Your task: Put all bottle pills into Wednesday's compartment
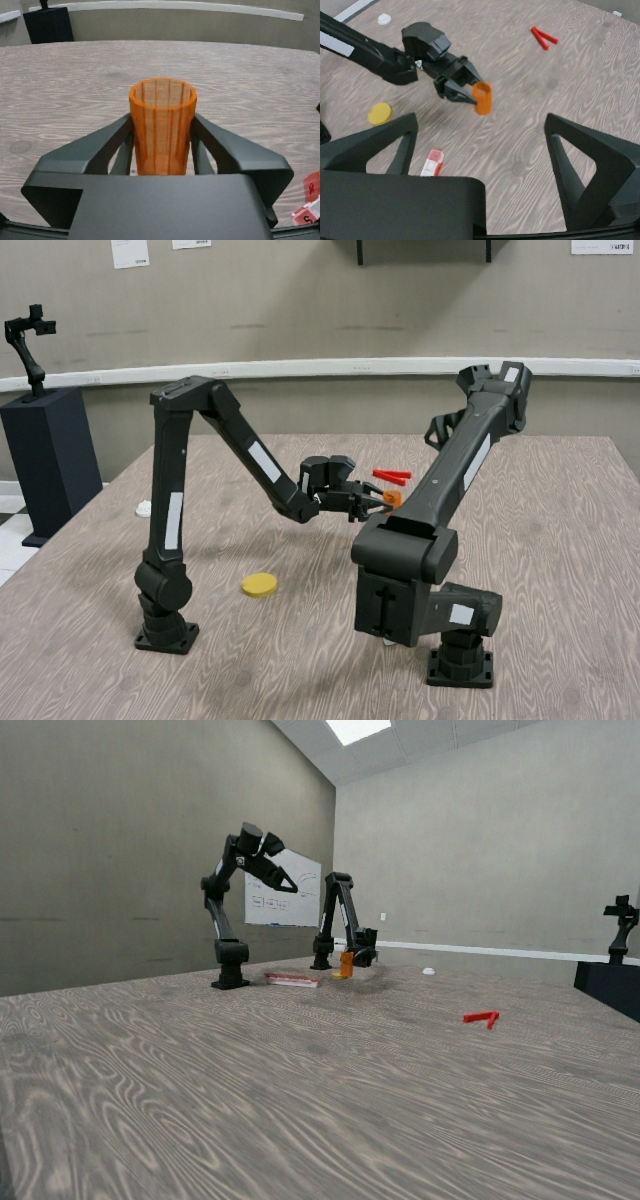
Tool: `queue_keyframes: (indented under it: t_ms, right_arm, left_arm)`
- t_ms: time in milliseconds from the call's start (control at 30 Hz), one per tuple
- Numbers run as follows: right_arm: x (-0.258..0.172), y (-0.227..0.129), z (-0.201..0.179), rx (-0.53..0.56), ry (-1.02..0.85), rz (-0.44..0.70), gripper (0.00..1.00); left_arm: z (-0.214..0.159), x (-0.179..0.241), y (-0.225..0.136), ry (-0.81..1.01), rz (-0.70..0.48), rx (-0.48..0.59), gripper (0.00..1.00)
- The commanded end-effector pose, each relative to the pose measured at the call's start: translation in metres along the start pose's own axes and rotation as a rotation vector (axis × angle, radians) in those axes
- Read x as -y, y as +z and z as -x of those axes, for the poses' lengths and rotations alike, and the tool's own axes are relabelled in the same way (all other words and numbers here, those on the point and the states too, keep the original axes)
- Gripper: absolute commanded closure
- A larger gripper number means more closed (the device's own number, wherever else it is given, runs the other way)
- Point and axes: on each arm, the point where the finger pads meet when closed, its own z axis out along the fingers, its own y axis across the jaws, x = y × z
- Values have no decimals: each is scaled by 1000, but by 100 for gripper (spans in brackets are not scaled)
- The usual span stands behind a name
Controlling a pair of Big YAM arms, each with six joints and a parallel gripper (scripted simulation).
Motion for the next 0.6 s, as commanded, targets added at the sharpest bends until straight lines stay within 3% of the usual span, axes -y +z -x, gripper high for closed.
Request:
queue_keyframes:
  t_ms: [0,233,367,567]
  right_arm:
    - [3,-1,2,15,12,-15,0]
    - [3,-2,3,17,10,-16,0]
    - [1,-6,12,21,-13,-14,0]
    - [1,-5,12,19,1,-12,0]
  left_arm:
    - [28,-13,6,36,7,61,64]
    - [46,-17,3,50,12,71,64]
    - [0,-12,2,11,11,45,64]
    - [-28,-14,5,17,10,49,64]
